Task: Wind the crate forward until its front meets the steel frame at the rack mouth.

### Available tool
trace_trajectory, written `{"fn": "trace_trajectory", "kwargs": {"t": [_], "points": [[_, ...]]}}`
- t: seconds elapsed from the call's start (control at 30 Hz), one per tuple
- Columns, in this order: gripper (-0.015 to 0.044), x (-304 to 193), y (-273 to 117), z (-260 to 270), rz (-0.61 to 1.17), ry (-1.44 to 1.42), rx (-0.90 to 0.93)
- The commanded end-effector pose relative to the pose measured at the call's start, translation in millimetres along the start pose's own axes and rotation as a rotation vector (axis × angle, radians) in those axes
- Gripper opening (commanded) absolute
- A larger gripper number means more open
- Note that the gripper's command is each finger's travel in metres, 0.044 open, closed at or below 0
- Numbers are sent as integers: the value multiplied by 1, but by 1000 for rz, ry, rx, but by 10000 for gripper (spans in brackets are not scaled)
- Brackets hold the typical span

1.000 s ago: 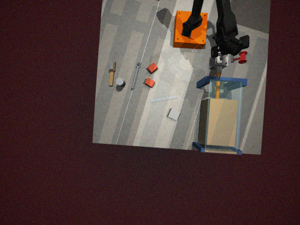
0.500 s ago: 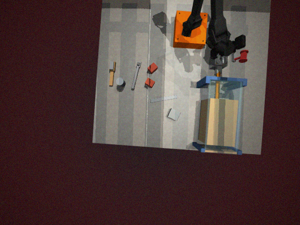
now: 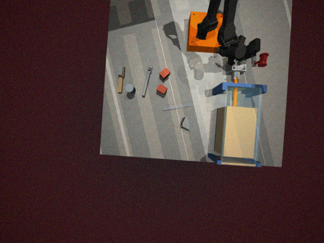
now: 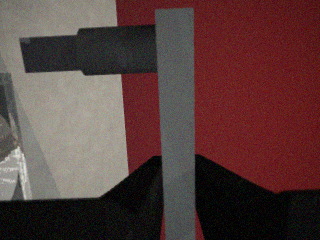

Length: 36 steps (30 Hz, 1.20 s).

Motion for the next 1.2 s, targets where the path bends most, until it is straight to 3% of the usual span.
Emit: {"fn": "trace_trajectory", "kwargs": {"t": [0.0,0.4,0.67,1.17], "points": [[0,2,-1,8,-5,7,-77],[0,5,2,27,4,10,-256],[0,5,2,27,4,10,-259],[0,-46,-16,46,22,-6,-209]]}}
Point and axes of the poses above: the point midway between the two fingers, 35 mm back from their tips, its own y axis out along the fingers, its own z axis across the jaws, x = y × z, the point moved 10 cm from there along -y, back along the fingers, and after that the axes turned 4 degrees about -y, right-handed, at the moved point
